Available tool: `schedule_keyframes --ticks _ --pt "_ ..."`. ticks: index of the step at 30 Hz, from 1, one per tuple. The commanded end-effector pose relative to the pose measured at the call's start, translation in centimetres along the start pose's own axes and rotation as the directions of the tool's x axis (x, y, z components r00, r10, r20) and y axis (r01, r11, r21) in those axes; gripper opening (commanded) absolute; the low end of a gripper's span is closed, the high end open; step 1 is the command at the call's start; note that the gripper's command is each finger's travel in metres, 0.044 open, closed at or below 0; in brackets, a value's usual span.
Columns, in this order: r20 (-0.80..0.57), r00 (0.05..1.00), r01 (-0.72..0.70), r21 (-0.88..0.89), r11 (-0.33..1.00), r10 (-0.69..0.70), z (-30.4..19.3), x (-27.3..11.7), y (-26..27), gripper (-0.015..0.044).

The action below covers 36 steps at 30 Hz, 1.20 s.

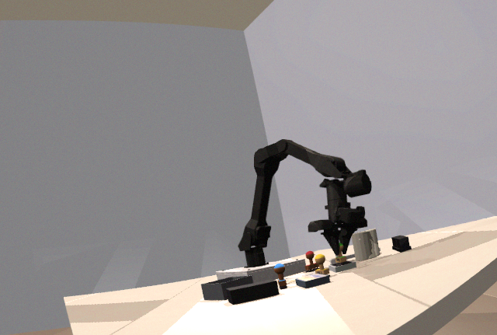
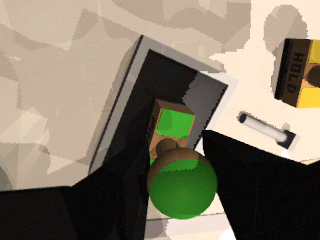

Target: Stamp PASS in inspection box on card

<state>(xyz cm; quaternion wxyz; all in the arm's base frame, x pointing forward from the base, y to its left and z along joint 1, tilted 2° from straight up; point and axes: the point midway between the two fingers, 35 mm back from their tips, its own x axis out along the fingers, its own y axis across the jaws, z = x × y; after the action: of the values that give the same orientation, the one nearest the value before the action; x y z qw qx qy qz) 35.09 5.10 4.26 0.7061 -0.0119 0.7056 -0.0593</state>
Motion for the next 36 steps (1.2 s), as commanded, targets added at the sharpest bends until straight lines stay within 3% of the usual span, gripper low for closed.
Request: schedule_keyframes --ticks 1,36 --pt "0.002 1.0 0.002 0.001 1.0 -0.002 0.1 0.3 0.0 0.0" --pt "0.002 1.0 0.002 0.001 1.0 -0.002 0.1 -2.1 -0.3 0.0"
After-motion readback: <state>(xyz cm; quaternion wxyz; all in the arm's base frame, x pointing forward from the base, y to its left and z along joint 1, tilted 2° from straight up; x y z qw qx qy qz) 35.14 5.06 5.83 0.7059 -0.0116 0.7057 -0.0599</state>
